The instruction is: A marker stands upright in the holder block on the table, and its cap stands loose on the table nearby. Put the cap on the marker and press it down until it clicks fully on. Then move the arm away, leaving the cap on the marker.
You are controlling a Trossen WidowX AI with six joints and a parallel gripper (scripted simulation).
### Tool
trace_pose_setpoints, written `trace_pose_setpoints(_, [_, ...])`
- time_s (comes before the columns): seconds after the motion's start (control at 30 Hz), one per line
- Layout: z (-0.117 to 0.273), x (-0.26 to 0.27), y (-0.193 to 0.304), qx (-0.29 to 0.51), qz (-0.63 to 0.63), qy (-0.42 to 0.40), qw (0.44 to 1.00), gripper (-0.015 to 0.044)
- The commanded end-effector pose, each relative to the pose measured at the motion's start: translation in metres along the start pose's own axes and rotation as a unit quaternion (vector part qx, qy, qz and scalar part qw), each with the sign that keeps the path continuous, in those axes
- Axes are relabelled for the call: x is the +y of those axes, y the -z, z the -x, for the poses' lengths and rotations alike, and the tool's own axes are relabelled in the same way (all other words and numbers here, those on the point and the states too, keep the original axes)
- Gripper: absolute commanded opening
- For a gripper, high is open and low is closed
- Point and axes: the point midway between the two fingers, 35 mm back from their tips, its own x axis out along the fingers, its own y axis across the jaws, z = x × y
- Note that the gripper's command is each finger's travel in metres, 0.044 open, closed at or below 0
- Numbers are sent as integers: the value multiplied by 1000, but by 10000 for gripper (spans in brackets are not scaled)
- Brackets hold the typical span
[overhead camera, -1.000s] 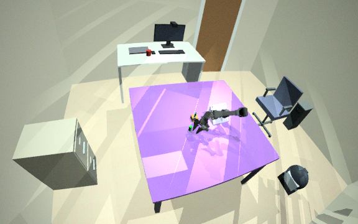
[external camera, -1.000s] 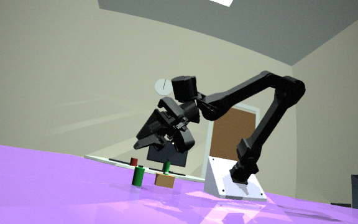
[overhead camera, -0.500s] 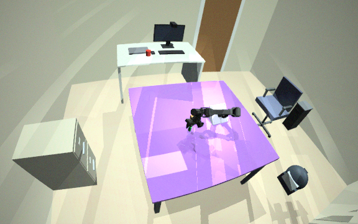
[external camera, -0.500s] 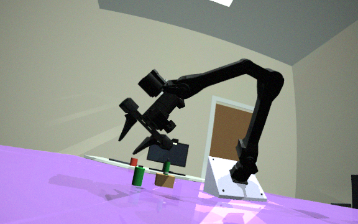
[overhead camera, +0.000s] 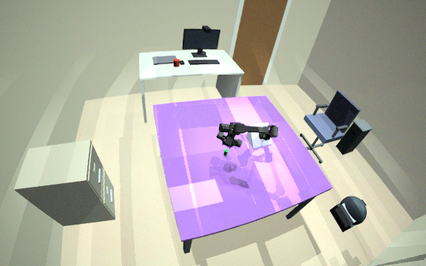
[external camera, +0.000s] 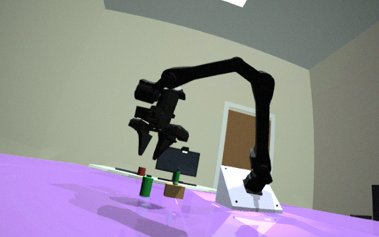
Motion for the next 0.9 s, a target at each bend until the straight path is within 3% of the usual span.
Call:
trace_pose_setpoints(0.0, [15, 5, 9, 41, -173, -46, 983, 250])
trace_pose_setpoints(0.33, [13, 5, 9, 41, -173, -46, 983, 250])
trace_pose_setpoints(0.47, [-18, 9, 11, 41, -172, -46, 983, 250])
trace_pose_setpoints(0.87, [-37, 11, 12, 41, -172, -47, 983, 250])
